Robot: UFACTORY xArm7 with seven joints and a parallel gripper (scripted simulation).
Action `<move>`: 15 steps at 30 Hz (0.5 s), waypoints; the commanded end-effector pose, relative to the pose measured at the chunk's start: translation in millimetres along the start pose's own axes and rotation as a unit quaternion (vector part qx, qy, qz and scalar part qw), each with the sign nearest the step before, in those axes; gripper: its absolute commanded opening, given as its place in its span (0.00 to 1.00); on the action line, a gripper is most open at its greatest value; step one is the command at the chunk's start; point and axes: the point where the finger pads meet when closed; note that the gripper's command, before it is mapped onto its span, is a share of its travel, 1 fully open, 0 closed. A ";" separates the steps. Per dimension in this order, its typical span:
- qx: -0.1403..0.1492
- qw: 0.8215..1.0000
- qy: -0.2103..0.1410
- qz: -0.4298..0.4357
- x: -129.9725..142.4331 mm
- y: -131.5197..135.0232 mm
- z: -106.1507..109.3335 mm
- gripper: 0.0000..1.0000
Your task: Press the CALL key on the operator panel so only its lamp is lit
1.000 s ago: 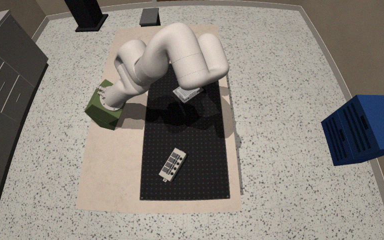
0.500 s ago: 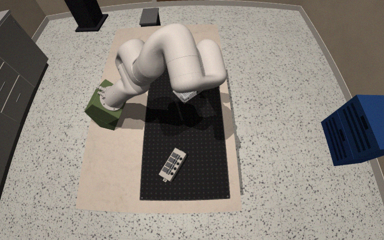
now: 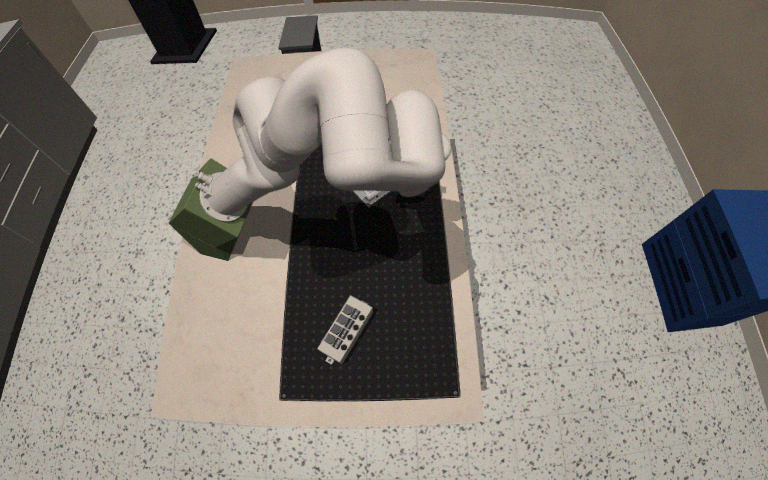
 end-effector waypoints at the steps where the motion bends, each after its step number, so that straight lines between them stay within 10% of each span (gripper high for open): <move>1: 0.011 0.998 0.004 -0.062 23.2 5.9 2.5 0.00; 15: 0.032 0.984 0.010 -0.175 73.6 11.4 6.9 0.00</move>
Point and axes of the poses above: the point where the finger pads meet when closed, its own z axis back along the fingers, its own y axis across the jaws, x = y × z, and after that the axes turned 5 degrees about z, right-handed
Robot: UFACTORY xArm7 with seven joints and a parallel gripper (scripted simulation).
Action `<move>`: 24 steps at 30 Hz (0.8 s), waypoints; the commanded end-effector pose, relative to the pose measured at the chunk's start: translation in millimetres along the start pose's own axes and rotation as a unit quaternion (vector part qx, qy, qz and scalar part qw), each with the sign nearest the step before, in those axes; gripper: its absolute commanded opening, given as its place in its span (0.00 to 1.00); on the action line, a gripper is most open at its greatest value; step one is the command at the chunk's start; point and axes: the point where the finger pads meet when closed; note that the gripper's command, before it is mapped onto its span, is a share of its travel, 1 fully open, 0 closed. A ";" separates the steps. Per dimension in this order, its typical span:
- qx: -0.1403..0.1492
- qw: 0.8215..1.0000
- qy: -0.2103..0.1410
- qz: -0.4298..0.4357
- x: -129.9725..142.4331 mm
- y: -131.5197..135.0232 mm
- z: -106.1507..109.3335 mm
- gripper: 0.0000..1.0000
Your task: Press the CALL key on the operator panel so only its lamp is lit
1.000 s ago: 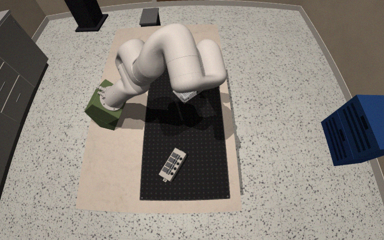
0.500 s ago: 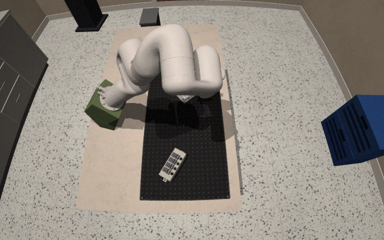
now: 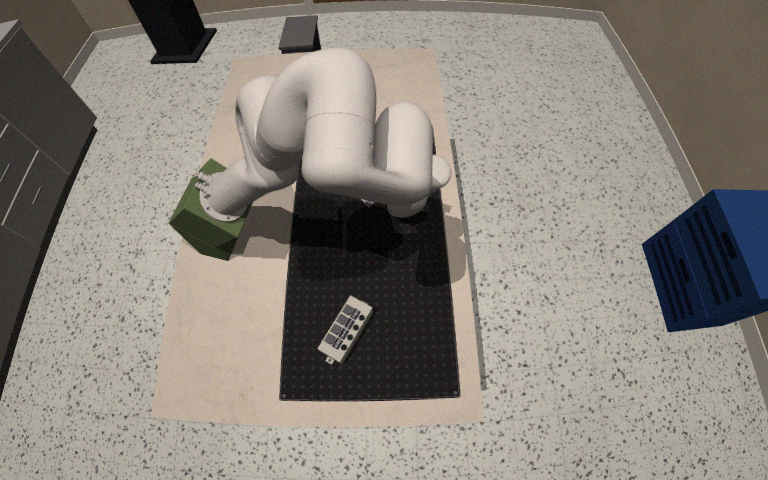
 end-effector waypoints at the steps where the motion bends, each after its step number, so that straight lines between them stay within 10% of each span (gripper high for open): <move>1: 0.011 0.999 0.004 -0.052 19.2 7.8 3.2 0.00; 24: 0.046 0.976 0.016 -0.214 101.0 23.1 15.2 0.00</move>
Point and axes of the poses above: the point where the finger pads meet when closed, its own z axis back along the fingers, its own y axis across the jaws, x = y × z, and after that the axes turned 5 degrees about z, right-handed
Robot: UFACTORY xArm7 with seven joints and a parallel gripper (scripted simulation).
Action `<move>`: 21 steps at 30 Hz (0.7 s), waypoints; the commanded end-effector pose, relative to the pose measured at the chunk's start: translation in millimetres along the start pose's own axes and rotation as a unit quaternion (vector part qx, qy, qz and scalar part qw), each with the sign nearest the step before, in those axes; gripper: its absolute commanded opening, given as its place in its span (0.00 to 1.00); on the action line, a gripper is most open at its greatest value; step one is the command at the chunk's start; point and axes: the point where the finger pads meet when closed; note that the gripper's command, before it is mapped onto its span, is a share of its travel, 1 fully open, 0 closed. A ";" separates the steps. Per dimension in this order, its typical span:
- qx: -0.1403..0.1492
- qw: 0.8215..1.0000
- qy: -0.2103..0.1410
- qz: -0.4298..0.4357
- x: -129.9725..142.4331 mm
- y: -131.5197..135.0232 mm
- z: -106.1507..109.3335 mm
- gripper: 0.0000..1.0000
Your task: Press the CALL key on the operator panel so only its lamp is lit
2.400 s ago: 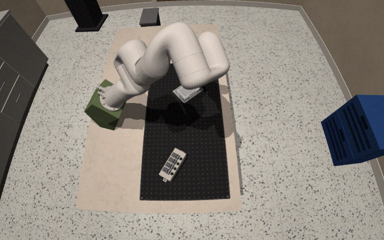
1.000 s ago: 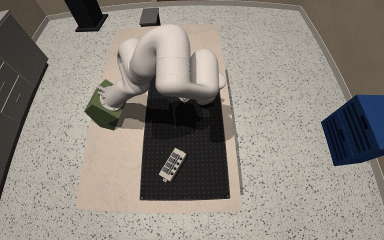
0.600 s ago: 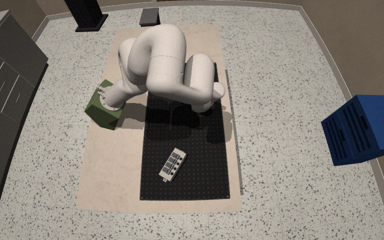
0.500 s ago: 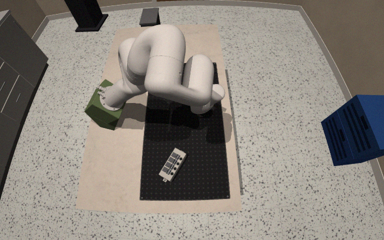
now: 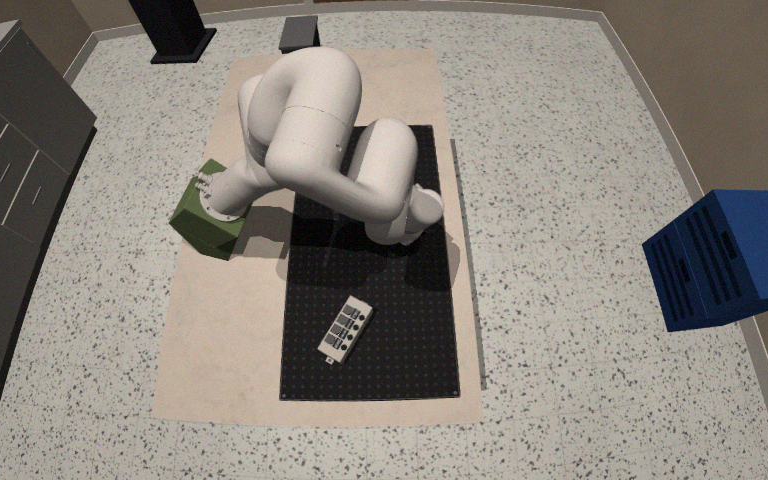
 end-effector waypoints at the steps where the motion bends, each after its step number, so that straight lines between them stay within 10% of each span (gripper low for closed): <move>1: 0.015 0.998 0.006 -0.061 19.9 10.0 4.7 0.00; 21: 0.055 0.973 0.022 -0.224 99.1 35.7 21.9 0.00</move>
Point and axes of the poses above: the point where the finger pads meet when closed, its own z axis back along the fingers, its own y axis across the jaws, x = y × z, and after that the axes turned 5 degrees about z, right-handed
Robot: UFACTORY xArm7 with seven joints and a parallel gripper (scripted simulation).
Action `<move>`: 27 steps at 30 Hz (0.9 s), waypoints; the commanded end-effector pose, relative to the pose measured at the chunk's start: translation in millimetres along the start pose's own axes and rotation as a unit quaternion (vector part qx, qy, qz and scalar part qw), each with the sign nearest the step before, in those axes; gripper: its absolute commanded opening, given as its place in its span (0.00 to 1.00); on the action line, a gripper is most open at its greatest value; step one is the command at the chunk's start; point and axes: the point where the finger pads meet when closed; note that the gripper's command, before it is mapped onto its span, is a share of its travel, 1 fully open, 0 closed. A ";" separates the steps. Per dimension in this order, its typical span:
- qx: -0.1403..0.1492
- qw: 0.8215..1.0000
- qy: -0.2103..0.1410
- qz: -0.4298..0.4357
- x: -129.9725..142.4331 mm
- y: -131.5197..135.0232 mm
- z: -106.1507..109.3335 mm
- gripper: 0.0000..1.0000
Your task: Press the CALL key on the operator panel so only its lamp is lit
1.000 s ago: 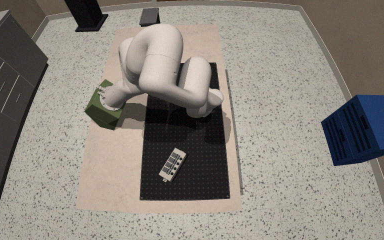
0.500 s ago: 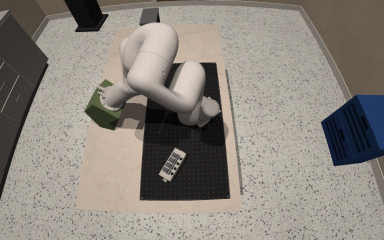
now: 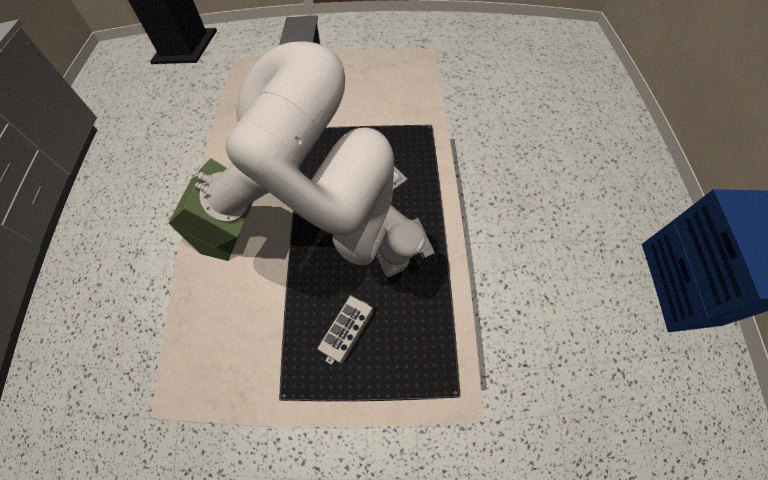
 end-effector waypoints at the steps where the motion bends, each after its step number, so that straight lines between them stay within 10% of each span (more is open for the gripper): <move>1: 0.007 1.000 0.004 -0.023 14.7 13.7 5.6 0.00; 27: 0.068 0.966 0.035 -0.248 97.1 55.4 30.2 0.00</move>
Point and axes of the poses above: the point where the finger pads meet when closed, its own z axis back along the fingers, its own y axis across the jaws, x = y × z, and after that the axes turned 5 degrees about z, right-handed
